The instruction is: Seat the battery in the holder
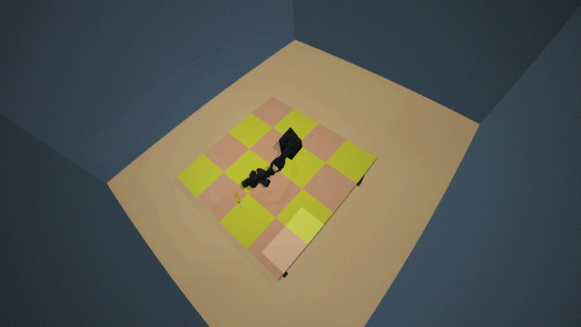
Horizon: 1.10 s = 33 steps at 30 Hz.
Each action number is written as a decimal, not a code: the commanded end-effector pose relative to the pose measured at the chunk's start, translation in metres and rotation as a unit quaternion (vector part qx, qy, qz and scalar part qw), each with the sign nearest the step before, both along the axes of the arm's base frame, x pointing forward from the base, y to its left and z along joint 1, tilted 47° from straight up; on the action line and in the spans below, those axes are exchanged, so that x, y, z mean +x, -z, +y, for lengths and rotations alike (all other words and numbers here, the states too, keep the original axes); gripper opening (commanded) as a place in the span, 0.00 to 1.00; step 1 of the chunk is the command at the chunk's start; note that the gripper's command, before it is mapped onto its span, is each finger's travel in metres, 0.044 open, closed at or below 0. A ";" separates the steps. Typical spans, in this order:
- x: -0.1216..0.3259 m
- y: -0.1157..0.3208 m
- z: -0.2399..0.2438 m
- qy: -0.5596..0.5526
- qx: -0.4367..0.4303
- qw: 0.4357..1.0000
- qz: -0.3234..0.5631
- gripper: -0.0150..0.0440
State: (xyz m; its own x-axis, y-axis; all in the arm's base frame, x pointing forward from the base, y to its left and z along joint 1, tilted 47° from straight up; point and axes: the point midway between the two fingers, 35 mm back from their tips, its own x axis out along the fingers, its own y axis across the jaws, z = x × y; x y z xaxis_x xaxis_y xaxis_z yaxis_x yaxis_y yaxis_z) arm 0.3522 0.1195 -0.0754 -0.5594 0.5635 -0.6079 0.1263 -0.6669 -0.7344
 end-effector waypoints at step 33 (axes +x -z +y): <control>0.005 0.008 0.002 0.051 0.003 0.997 -0.058 0.37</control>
